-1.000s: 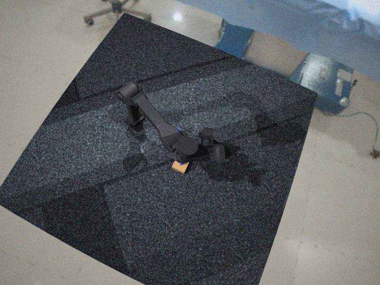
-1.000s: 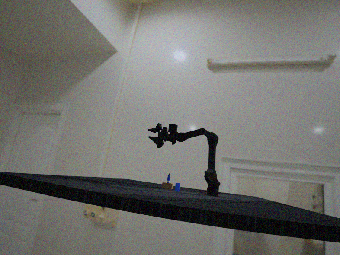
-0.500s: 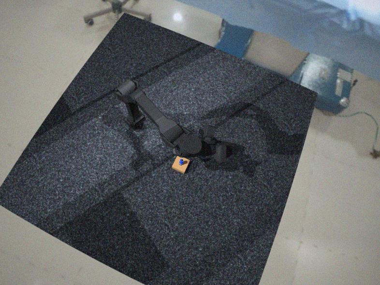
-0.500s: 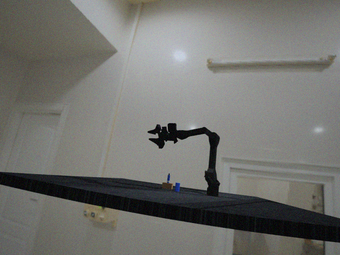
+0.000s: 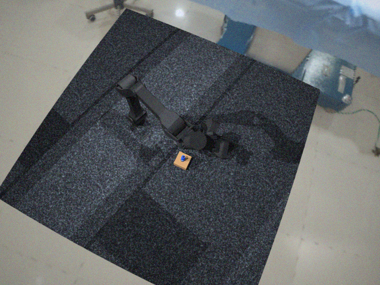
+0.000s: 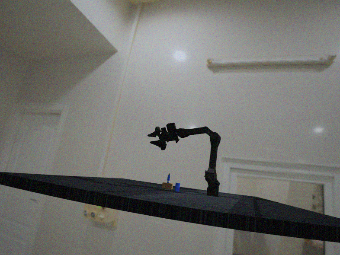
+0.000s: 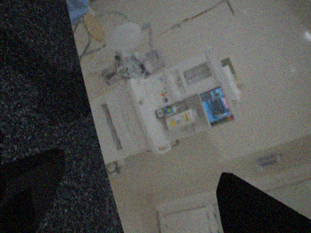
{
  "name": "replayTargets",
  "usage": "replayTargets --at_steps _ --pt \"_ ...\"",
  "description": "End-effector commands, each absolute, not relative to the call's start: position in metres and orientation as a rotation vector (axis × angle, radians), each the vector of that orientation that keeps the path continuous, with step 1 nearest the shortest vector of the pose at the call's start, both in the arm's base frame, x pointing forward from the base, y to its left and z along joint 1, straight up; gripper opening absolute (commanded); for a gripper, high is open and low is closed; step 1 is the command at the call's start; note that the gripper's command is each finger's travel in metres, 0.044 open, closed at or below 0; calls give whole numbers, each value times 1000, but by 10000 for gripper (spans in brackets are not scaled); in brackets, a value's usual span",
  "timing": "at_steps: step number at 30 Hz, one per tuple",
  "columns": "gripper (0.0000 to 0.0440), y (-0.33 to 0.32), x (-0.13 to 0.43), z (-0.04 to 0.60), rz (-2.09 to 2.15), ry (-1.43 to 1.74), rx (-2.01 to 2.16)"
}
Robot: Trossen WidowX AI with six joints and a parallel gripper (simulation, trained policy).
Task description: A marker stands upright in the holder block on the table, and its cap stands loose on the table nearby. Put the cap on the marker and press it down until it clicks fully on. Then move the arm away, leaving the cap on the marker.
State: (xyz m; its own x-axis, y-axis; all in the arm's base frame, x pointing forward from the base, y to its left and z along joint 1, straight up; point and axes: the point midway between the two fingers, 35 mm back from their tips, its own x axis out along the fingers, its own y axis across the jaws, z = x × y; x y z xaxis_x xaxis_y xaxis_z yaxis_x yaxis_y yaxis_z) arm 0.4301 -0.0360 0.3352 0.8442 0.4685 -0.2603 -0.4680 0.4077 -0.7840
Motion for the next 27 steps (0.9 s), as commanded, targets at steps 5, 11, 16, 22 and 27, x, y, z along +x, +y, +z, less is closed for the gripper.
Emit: replayTargets --at_steps 5,11,16,22,27 --pt "314 -32 423 321 611 94 -980" --pt "314 -29 417 310 631 164 -970" --pt "314 -27 411 300 648 222 -964" --pt "315 -25 404 289 671 292 -958" --pt "316 -23 397 279 691 351 -954"
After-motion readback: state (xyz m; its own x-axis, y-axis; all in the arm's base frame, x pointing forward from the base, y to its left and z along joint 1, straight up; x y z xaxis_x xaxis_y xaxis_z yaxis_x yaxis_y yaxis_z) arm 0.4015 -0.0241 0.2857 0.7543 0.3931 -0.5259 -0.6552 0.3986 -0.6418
